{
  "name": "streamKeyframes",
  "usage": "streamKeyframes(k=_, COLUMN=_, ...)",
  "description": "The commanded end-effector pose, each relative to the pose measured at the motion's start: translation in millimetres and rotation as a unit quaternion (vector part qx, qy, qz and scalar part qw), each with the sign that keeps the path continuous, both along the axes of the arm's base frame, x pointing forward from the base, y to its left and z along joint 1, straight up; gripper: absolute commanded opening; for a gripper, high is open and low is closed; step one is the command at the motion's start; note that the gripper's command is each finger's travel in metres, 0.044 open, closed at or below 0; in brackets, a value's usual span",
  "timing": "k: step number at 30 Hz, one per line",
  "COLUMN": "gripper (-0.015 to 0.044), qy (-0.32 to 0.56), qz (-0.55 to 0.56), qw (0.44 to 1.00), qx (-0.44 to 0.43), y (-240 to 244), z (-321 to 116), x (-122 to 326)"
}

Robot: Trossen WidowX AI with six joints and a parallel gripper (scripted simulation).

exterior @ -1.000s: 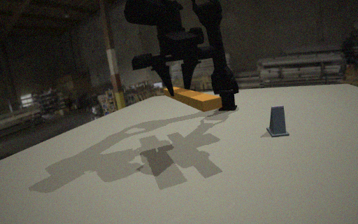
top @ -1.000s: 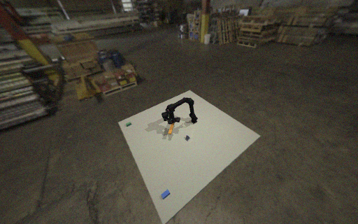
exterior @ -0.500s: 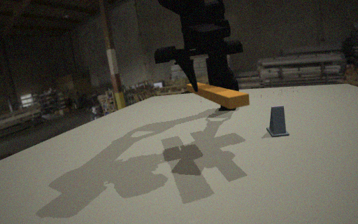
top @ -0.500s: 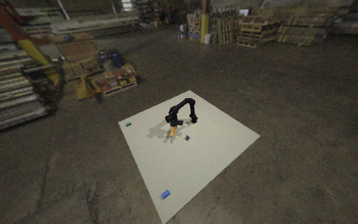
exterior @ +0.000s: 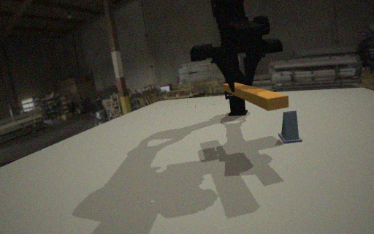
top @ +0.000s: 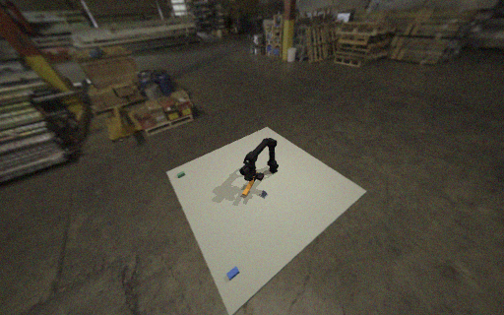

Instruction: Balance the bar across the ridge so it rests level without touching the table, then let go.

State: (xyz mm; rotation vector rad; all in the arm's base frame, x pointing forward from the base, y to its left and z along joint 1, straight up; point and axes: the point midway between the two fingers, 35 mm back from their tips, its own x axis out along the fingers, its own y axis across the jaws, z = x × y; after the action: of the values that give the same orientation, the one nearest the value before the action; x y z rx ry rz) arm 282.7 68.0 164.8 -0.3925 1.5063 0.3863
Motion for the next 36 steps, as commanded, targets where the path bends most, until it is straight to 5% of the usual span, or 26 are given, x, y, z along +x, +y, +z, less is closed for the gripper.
streamKeyframes(k=1, gripper=0.0, qy=0.001, qz=-0.023, qw=1.0, qx=0.003, y=15.8, z=0.2, x=-9.6)
streamKeyframes(k=36, gripper=0.0, qy=0.005, qz=-0.136, qw=0.991, qx=0.01, y=95.2, z=-8.8, x=-66.3)
